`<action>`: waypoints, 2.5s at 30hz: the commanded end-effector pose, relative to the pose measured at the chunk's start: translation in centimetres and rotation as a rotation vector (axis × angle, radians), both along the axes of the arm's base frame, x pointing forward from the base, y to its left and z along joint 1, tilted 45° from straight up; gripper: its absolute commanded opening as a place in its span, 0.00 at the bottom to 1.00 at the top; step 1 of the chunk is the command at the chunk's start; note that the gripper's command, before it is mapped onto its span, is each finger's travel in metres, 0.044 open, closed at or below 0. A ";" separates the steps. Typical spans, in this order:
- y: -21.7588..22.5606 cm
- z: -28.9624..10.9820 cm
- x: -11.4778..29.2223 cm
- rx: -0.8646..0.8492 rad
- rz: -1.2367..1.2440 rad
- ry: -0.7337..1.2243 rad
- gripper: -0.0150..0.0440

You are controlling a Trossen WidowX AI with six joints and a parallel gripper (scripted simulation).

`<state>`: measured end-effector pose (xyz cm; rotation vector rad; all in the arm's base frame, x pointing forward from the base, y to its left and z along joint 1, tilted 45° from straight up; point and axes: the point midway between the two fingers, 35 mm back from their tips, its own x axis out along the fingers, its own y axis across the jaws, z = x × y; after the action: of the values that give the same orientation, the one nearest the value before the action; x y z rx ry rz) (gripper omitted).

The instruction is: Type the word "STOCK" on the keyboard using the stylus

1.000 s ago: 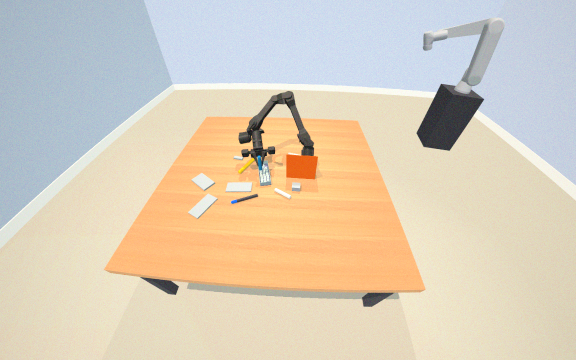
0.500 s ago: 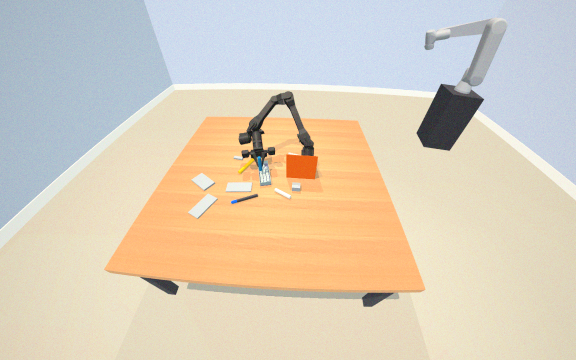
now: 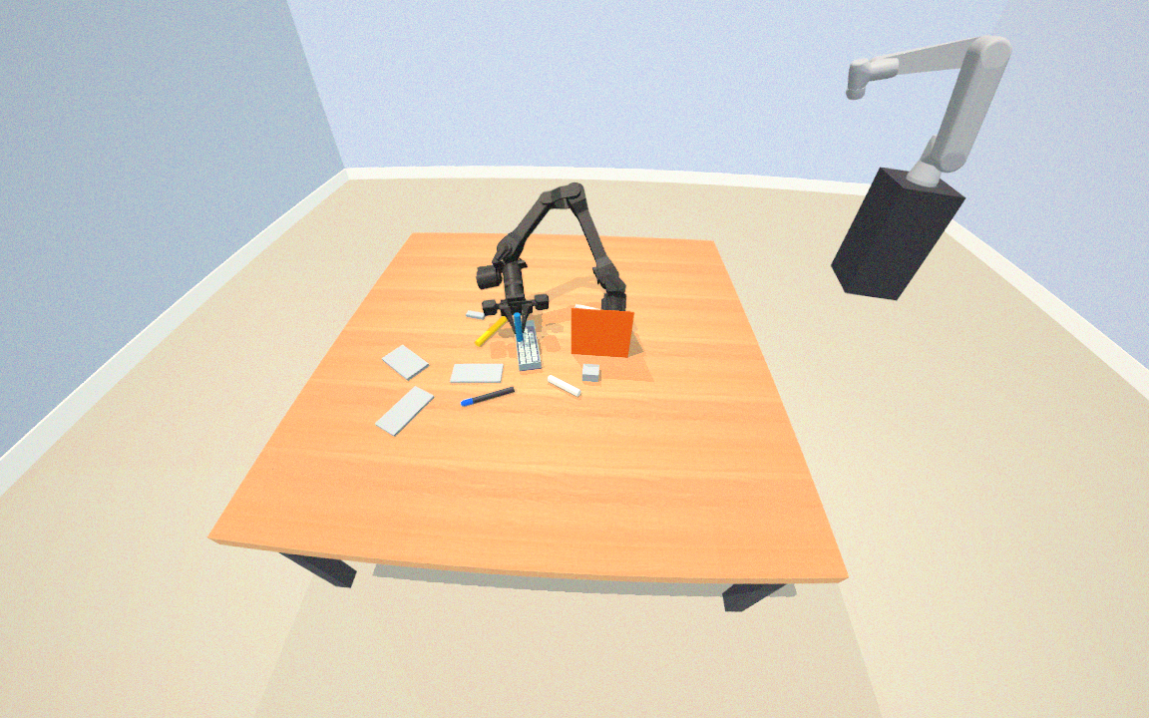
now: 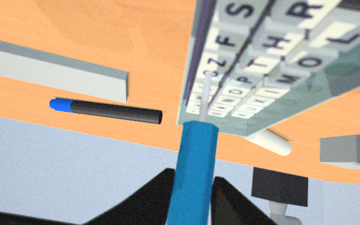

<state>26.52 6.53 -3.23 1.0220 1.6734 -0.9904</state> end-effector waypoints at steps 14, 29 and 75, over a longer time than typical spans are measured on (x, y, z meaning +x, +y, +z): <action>2.6 2.6 -0.5 -0.003 0.000 0.002 0.39; 3.8 1.0 -2.6 -0.004 0.004 0.002 0.25; 3.2 -2.5 -5.4 -0.003 0.000 0.005 0.39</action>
<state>21.11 9.93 -5.50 1.0239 1.6761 -0.9938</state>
